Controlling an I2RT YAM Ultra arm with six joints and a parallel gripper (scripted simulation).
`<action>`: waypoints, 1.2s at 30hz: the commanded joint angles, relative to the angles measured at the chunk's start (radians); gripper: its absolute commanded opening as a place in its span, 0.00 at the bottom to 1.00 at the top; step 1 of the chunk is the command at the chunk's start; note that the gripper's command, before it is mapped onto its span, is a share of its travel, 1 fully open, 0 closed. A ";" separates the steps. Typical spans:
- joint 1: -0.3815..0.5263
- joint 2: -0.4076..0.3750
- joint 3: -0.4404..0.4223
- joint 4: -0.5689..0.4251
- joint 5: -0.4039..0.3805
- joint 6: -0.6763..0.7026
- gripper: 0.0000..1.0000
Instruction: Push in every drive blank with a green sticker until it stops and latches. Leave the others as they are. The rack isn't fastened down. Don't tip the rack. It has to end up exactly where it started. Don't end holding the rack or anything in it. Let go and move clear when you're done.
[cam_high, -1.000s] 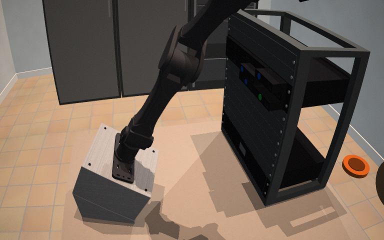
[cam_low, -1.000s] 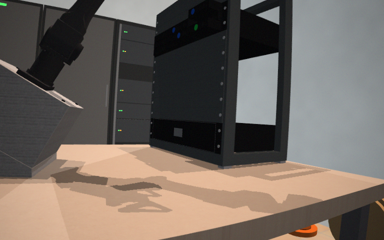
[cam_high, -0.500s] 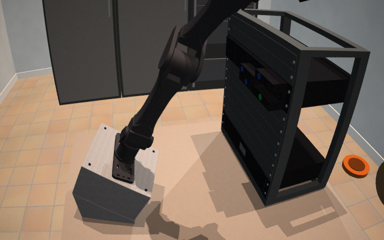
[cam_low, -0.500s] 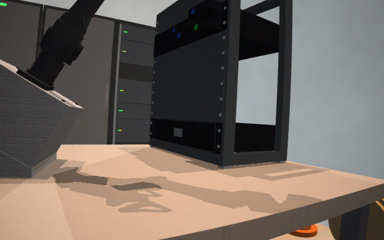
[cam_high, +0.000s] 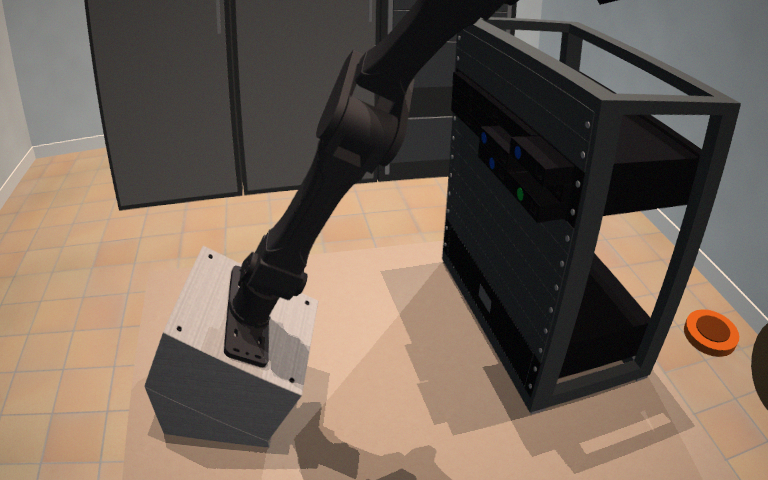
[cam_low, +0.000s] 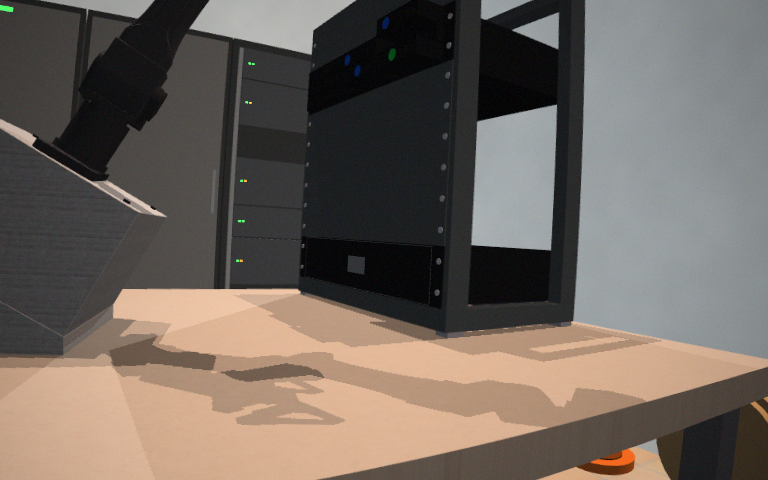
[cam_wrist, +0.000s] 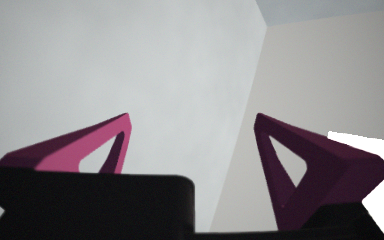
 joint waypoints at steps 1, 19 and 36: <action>0.012 0.004 -0.005 0.009 0.008 0.000 1.00; 0.044 0.014 -0.025 0.033 0.013 -0.003 1.00; 0.121 -0.014 -0.050 0.040 0.027 0.051 1.00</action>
